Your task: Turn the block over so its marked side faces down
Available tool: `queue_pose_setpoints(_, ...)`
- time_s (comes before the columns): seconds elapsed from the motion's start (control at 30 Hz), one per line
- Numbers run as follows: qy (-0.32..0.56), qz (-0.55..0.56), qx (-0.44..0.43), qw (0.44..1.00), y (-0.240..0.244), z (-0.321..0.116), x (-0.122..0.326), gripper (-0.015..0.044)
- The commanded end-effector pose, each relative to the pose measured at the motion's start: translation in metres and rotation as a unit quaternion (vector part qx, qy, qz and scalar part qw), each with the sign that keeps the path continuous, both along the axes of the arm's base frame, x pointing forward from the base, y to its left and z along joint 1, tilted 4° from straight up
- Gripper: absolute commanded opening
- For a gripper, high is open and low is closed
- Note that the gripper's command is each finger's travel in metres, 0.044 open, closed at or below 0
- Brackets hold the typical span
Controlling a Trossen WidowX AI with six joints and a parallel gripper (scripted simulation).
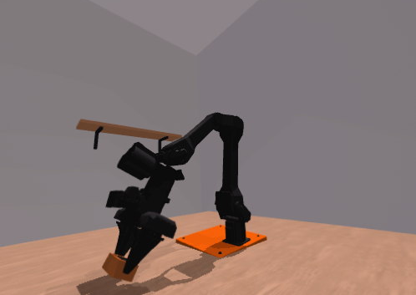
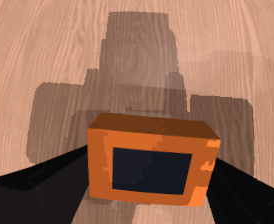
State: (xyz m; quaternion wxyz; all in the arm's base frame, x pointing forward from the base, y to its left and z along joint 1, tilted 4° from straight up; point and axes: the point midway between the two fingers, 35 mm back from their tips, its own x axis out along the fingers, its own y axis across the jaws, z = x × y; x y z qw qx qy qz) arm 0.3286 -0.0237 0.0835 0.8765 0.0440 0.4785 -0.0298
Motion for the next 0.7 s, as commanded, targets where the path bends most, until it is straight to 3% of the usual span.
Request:
queue_pose_setpoints(0.0, -0.039, -0.006, -0.004, 0.999, -0.001, 0.001, -0.003, 0.0000)
queue_pose_setpoints(0.67, -0.129, -0.010, -0.015, 0.991, -0.001, -0.022, 0.015, 0.0000)
